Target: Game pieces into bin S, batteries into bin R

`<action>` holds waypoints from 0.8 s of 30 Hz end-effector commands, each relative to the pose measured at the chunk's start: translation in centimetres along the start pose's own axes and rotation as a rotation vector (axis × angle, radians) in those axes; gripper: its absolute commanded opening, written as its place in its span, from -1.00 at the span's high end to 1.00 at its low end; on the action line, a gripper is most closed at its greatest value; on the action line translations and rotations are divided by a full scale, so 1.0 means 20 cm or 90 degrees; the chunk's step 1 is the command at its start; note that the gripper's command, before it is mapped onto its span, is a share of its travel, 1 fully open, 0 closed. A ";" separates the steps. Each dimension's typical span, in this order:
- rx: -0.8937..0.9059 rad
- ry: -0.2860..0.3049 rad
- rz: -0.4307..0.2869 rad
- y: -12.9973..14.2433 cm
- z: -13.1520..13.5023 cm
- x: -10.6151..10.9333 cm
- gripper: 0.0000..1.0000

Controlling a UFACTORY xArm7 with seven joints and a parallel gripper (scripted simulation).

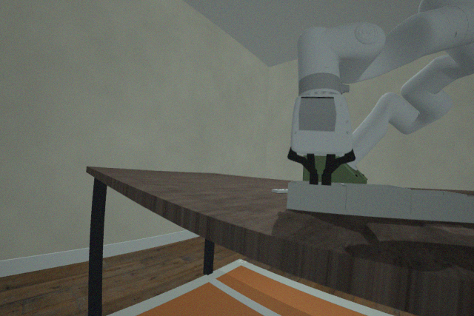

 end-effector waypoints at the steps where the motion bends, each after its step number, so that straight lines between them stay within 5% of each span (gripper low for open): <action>1: 0.000 0.002 0.002 0.00 0.01 0.01 0.85; 24: 0.000 0.002 0.002 0.00 0.01 0.14 0.85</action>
Point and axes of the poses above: the point where the finger pads meet when closed, its own x axis back along the fingers, its own z axis across the jaws, y = z × x, the point moved 3 cm from there along x, back along the fingers, and after that the axes turned 3 degrees about x, right-handed, at the moved point
